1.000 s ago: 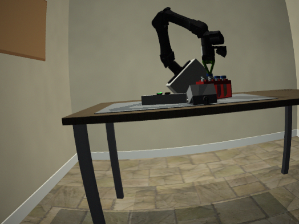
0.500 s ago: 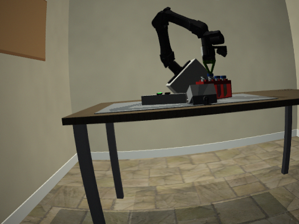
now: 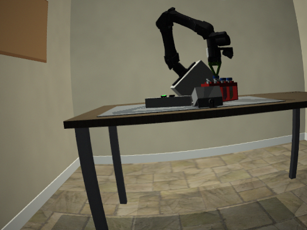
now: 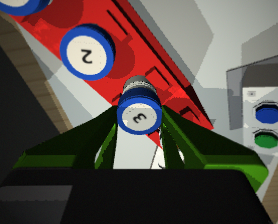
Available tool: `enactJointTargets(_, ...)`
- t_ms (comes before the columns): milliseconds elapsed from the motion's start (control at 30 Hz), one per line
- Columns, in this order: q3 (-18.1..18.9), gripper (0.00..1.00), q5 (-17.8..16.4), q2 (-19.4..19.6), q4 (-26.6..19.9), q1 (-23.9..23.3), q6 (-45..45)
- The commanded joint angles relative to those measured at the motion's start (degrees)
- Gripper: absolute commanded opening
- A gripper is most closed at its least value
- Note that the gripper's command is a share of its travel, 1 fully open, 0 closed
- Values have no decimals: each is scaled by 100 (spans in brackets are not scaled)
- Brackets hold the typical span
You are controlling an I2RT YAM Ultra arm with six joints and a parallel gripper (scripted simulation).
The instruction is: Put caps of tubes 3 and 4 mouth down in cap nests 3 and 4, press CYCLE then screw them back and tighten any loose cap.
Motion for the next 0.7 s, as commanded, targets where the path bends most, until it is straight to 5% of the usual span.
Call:
enactJointTargets(0, 36, 0, -9, -27, 6, 47, -3)
enactJointTargets(667, -25, 0, 12, 7, 129, -1, -55)
